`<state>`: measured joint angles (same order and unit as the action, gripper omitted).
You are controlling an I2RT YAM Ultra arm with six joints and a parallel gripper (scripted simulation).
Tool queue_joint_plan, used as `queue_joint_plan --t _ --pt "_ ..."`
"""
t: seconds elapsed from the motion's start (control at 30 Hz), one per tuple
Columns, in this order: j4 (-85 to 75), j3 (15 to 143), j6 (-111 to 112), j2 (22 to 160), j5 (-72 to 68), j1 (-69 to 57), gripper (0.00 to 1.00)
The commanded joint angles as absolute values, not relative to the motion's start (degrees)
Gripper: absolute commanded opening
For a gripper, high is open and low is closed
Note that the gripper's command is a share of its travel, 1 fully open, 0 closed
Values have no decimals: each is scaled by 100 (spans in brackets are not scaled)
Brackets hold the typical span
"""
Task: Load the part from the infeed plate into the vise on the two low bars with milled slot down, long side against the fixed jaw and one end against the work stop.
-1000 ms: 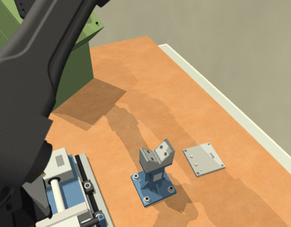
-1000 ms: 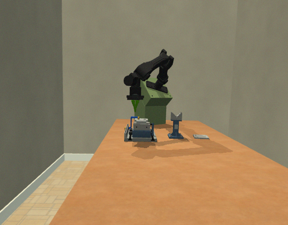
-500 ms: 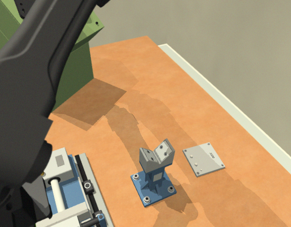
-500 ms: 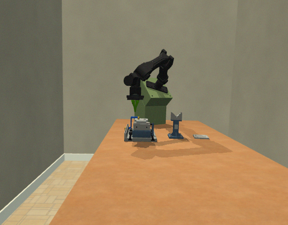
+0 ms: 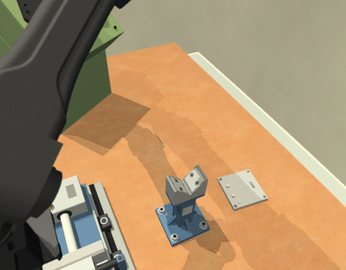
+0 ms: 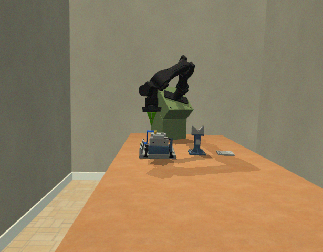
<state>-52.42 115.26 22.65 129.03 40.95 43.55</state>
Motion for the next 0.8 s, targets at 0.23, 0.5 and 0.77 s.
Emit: queue_joint_plan --t 0.23,0.5,0.77 --pt "-5112 11398 2196 12941 4060 4484 0" --pt "-4973 11386 2127 12979 4038 4329 0" --pt "-4808 11527 2044 12972 3998 4329 0"
